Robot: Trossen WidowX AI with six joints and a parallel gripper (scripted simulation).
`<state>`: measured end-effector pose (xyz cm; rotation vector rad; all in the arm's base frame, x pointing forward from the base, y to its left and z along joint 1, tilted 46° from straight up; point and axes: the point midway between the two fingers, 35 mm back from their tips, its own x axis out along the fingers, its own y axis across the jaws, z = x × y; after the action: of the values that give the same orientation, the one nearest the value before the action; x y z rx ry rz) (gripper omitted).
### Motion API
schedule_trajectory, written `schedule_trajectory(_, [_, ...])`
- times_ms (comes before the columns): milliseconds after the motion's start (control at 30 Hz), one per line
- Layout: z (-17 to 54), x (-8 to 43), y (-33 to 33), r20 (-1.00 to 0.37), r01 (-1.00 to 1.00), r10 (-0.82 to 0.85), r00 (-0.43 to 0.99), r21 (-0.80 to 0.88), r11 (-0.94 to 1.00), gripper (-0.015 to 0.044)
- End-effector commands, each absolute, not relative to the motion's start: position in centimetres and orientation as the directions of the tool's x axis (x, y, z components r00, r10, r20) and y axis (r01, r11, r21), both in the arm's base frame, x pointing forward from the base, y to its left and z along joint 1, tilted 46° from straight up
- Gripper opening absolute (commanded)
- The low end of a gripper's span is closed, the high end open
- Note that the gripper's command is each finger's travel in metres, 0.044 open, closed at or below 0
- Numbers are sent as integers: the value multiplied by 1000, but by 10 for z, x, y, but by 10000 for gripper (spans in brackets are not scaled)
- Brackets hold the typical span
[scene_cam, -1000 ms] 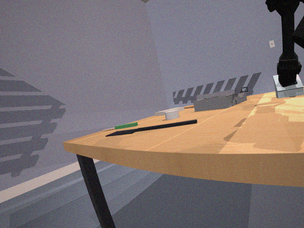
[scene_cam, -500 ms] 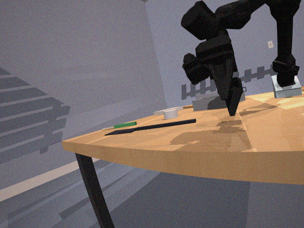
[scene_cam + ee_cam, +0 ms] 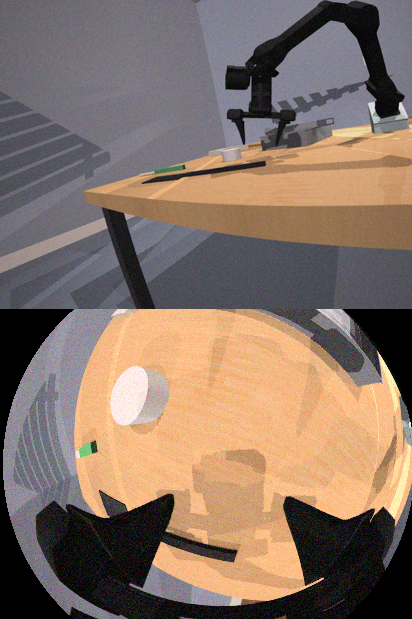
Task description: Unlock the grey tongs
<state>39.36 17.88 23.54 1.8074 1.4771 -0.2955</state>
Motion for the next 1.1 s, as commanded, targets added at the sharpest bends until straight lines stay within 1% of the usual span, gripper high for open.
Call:
schedule_trajectory(0, [194, 409, 122, -680, 951, 672, 294, 140, -274, 440])
schedule_trajectory(67, [173, 413, 92, -709, 909, 647, 282, -17, -416, 440])
schedule_trajectory(167, [143, 411, 45, -740, 758, 621, 257, -244, -605, 440])
schedule_trajectory(233, [127, 405, 16, -750, 597, 619, 232, -393, -700, 440])
schedule_trajectory(300, [109, 396, -13, -754, 382, 625, 203, -527, -759, 440])
schedule_trajectory(367, [90, 387, -39, -759, 240, 622, 191, -579, -779, 440])
schedule_trajectory(500, [67, 370, -64, -750, -41, 646, 143, -657, -753, 440])
schedule_trajectory(567, [65, 368, -66, -746, -50, 650, 142, -662, -748, 440])
schedule_trajectory(633, [60, 363, -71, -735, -152, 666, 127, -678, -720, 440])
schedule_trajectory(733, [48, 350, -80, -705, -381, 703, 95, -678, -628, 440])
schedule_trajectory(767, [47, 349, -81, -701, -405, 707, 92, -675, -617, 440])
schedule_trajectory(1067, [46, 352, -82, -701, -404, 707, 90, -675, -618, 440])
